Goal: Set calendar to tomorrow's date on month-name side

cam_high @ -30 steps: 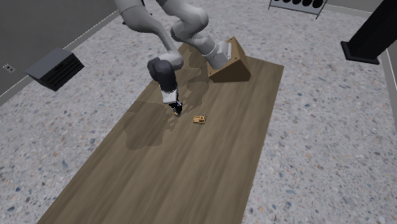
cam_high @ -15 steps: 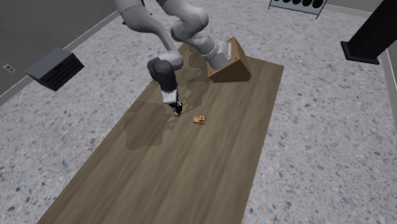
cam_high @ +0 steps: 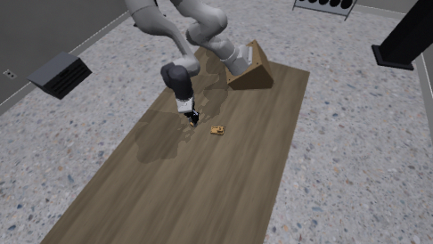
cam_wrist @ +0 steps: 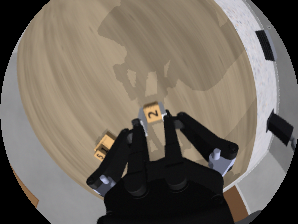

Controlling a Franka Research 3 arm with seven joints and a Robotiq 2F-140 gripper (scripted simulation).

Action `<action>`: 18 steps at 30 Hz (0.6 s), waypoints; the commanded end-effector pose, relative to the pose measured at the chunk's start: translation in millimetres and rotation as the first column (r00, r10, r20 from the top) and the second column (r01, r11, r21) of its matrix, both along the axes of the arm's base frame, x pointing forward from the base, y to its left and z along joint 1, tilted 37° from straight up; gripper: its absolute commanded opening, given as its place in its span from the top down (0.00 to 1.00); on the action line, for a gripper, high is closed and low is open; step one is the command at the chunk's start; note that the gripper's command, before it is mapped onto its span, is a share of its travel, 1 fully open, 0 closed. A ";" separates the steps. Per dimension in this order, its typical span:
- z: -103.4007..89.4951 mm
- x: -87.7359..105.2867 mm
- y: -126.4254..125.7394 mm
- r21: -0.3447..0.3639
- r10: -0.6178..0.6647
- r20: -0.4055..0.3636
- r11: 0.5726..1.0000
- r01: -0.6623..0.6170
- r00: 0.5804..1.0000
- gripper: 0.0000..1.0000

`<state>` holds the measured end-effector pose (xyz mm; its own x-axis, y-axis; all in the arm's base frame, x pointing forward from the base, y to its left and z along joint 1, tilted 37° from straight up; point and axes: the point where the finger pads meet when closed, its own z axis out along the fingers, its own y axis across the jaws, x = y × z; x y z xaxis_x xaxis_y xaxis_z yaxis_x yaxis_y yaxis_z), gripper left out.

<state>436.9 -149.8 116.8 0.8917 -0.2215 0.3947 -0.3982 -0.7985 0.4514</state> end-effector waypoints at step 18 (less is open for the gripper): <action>0.5 1.5 -0.5 0.001 -0.001 0.005 1.000 0.001 1.000 0.74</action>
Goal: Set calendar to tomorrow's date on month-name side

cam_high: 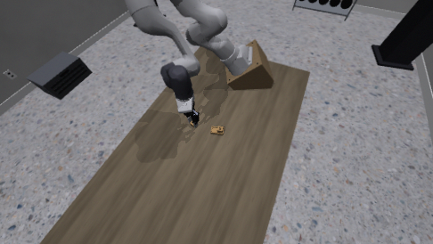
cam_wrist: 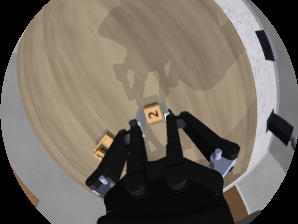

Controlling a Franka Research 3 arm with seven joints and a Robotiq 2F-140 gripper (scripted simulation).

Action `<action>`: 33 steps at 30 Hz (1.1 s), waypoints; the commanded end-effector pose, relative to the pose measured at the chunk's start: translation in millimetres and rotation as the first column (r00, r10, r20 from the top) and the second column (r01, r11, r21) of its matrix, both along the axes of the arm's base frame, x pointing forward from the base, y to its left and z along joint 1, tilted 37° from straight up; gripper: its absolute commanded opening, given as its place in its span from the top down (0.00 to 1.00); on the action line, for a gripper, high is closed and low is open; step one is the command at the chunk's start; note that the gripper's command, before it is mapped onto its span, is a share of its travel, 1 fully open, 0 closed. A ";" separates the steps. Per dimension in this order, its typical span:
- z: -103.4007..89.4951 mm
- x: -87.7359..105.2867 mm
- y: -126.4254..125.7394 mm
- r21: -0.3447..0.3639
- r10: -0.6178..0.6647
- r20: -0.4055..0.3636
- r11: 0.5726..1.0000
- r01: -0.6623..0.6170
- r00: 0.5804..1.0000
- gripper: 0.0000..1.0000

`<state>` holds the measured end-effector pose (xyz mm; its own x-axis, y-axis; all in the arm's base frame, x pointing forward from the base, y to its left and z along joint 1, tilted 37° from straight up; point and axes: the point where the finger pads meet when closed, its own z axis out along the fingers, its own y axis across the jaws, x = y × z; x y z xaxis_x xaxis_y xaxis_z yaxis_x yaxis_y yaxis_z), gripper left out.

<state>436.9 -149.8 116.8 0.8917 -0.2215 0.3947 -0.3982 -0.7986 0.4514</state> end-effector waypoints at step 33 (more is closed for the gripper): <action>47.3 -11.3 32.2 0.001 -0.001 0.005 1.000 0.001 1.000 0.72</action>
